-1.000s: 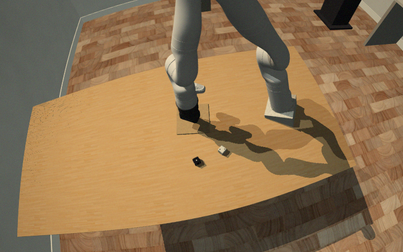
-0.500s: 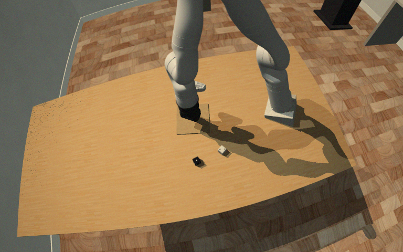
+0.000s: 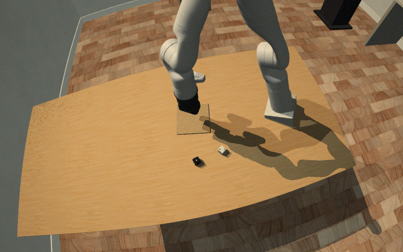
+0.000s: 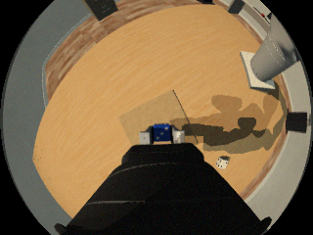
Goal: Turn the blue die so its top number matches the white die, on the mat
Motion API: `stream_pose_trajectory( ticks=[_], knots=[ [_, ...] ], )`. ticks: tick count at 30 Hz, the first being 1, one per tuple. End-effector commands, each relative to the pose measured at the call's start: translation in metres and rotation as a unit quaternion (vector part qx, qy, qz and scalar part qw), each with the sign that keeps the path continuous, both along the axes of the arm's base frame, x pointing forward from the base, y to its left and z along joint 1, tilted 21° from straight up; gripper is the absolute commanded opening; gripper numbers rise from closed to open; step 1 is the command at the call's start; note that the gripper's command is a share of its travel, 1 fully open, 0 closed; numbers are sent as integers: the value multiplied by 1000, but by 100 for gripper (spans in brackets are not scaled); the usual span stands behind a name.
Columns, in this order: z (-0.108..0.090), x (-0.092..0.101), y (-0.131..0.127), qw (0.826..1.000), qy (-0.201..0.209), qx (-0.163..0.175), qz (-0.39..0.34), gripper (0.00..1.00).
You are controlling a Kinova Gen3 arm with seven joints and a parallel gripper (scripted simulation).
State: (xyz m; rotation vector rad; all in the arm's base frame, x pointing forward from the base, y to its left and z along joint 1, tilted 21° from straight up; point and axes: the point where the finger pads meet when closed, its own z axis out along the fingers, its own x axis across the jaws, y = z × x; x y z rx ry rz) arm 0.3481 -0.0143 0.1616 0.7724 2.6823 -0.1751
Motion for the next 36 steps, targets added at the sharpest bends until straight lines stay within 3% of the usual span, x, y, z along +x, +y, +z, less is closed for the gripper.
stream_pose_trajectory(
  ticks=[1,14,27,36],
  knots=[
    [18,0,10,1000,-9,7,8,49],
    [38,-7,15,1000,-9,7,8,49],
    [38,-7,15,1000,-9,7,8,49],
    [31,4,15,1000,-16,15,-19,49]
  ],
)
